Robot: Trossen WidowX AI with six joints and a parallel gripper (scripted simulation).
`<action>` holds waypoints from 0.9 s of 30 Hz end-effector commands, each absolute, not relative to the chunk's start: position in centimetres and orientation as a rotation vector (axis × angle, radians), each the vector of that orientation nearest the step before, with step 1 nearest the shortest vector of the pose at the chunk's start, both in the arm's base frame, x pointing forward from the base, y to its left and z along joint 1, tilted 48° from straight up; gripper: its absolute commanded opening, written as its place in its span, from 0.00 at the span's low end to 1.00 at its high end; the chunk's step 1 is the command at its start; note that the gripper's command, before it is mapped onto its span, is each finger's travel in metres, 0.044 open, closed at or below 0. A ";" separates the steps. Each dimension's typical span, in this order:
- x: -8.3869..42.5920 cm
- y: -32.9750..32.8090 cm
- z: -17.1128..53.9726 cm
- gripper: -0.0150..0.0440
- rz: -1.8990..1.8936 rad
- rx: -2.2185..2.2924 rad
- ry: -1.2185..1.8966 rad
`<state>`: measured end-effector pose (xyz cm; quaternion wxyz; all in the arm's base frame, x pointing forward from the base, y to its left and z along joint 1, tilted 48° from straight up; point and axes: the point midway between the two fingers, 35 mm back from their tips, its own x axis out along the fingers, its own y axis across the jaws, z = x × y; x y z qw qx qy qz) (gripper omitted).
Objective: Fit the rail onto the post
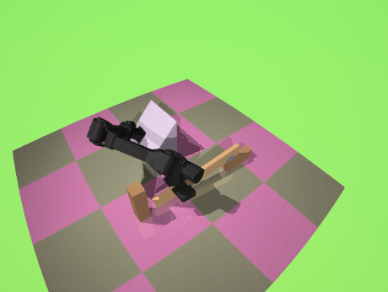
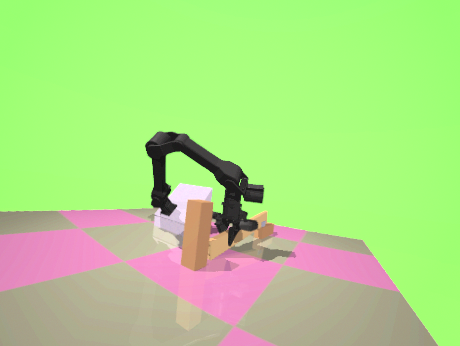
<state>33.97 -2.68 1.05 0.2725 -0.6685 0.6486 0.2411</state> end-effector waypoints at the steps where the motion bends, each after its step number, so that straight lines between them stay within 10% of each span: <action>1: 34.0 -2.7 1.1 0.25 0.649 -1.804 1.747; 27: 34.0 -2.1 1.5 0.25 0.649 -1.804 1.747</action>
